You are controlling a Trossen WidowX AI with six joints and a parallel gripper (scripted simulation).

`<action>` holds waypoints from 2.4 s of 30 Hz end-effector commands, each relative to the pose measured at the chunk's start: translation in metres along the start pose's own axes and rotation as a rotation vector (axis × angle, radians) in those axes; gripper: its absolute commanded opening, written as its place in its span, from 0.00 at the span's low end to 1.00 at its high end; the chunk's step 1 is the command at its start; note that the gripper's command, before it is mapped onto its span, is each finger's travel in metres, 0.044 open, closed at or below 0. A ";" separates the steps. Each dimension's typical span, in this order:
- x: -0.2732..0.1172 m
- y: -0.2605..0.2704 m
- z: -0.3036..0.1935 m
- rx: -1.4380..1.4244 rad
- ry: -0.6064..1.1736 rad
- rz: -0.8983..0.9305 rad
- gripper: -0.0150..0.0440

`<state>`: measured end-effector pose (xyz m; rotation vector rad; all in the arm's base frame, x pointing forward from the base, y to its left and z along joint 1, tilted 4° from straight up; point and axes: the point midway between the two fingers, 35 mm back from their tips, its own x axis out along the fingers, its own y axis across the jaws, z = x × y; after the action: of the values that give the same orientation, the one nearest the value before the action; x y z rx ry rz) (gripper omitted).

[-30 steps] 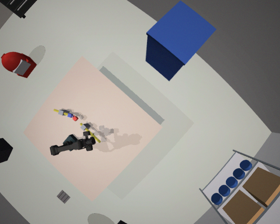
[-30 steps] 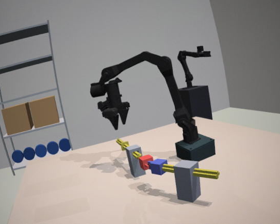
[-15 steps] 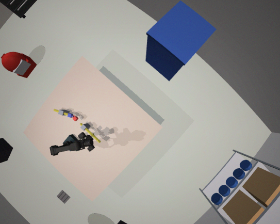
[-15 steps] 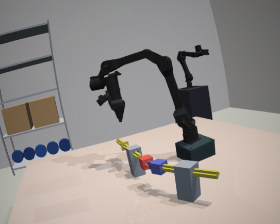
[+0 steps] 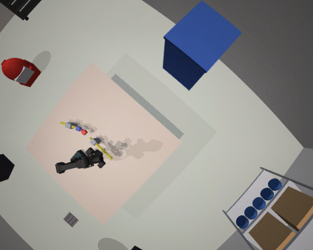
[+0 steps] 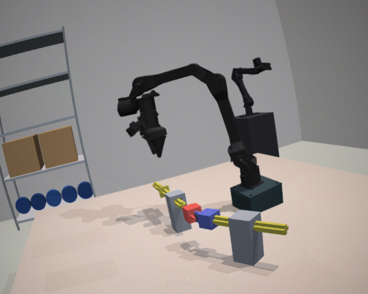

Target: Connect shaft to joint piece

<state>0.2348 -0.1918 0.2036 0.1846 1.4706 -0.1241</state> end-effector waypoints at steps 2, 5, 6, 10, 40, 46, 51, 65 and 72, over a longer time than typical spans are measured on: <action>0.007 0.019 0.006 0.132 -0.012 0.049 1.00; 0.012 0.030 0.008 0.226 -0.013 0.082 1.00; 0.013 0.034 0.009 0.257 -0.012 0.093 1.00; 0.019 0.050 0.011 0.381 -0.004 0.136 1.00; 0.055 0.167 0.001 1.305 0.312 0.380 1.00; 0.060 0.187 -0.005 1.464 0.410 0.388 1.00; 0.060 0.188 -0.006 1.469 0.413 0.388 1.00; 0.062 0.156 0.006 1.246 0.275 0.374 1.00; 0.063 0.126 0.014 1.033 0.167 0.335 1.00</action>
<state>0.2781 -0.0529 0.1477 1.4054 1.4105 -0.6588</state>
